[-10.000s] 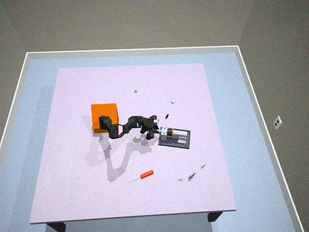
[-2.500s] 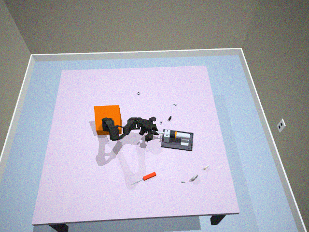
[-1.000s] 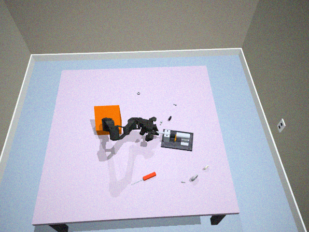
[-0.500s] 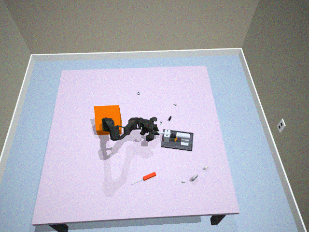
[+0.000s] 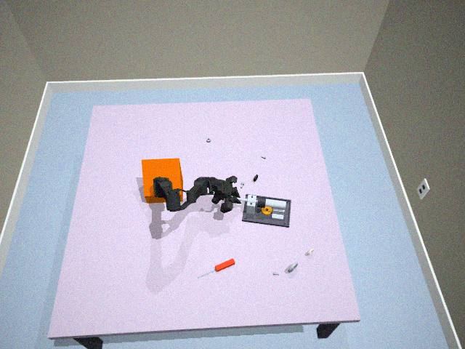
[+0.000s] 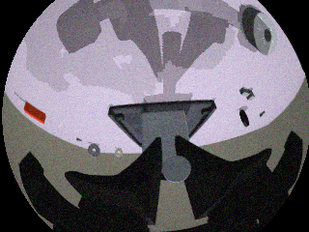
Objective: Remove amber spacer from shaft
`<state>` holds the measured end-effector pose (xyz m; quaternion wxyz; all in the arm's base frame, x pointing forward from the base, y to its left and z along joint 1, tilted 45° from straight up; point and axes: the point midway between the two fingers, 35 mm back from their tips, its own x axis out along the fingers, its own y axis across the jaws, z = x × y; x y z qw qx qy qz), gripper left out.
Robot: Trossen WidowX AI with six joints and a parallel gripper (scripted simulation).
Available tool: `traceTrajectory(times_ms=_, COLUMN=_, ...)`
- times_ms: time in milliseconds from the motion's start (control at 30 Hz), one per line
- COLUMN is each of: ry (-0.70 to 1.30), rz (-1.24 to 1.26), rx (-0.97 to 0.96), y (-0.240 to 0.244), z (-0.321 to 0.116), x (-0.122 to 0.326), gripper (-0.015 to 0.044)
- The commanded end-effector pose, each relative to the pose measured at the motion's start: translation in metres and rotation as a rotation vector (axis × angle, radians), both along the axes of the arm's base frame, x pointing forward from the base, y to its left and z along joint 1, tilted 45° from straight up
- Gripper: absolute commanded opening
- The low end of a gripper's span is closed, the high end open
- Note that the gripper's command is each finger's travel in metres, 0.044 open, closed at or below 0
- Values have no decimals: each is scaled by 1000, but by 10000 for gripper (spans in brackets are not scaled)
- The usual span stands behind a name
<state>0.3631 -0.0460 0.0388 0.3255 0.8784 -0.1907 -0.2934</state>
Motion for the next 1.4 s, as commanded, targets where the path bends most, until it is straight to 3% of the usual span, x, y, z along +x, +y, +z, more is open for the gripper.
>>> traceTrajectory(times_ms=0, ry=-3, rz=1, rx=-1, y=0, z=1, x=3, gripper=0)
traceTrajectory(times_ms=1367, ry=-4, rz=1, rx=-1, y=0, z=4, x=15, gripper=0)
